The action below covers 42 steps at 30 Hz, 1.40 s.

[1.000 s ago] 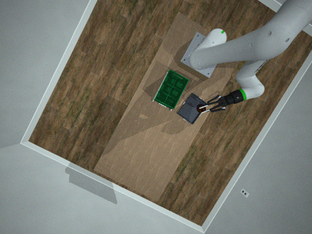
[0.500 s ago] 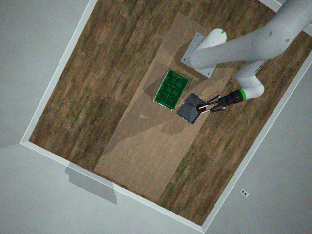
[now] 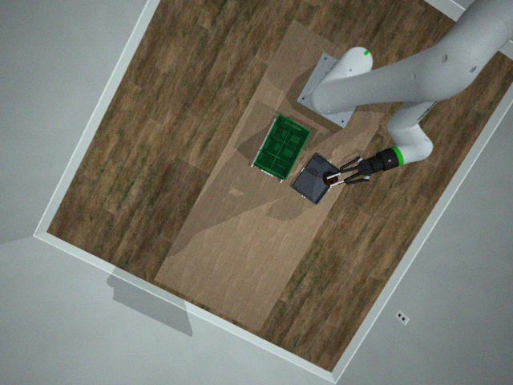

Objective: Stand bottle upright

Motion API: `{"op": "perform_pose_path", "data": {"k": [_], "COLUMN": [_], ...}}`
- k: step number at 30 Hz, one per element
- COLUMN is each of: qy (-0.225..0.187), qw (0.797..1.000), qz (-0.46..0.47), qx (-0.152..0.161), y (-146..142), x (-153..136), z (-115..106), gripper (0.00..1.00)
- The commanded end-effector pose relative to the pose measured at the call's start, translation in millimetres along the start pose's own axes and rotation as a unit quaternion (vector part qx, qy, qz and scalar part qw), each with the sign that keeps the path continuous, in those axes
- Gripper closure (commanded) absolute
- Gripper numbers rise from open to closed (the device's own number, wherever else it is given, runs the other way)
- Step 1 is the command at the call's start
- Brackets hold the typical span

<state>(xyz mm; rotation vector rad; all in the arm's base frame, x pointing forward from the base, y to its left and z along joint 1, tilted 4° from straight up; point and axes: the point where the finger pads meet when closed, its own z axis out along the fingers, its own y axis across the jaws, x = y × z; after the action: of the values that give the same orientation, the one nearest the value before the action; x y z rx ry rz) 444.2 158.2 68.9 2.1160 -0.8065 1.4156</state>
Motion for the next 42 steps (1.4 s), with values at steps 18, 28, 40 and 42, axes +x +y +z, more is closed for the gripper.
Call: {"op": "perform_pose_path", "data": {"k": [18,28,40,42], "qy": [0.0,0.0,0.0,0.0], "qw": [1.0,1.0,1.0,1.0], "qz": [0.0,0.0,0.0,0.0], "qx": [0.0,0.0,0.0,0.0], "y": [0,0,0,0], "x": [-17,-27,-39,-41], "z": [6,10,14,15], "gripper": [1.0,1.0,1.0,1.0]}}
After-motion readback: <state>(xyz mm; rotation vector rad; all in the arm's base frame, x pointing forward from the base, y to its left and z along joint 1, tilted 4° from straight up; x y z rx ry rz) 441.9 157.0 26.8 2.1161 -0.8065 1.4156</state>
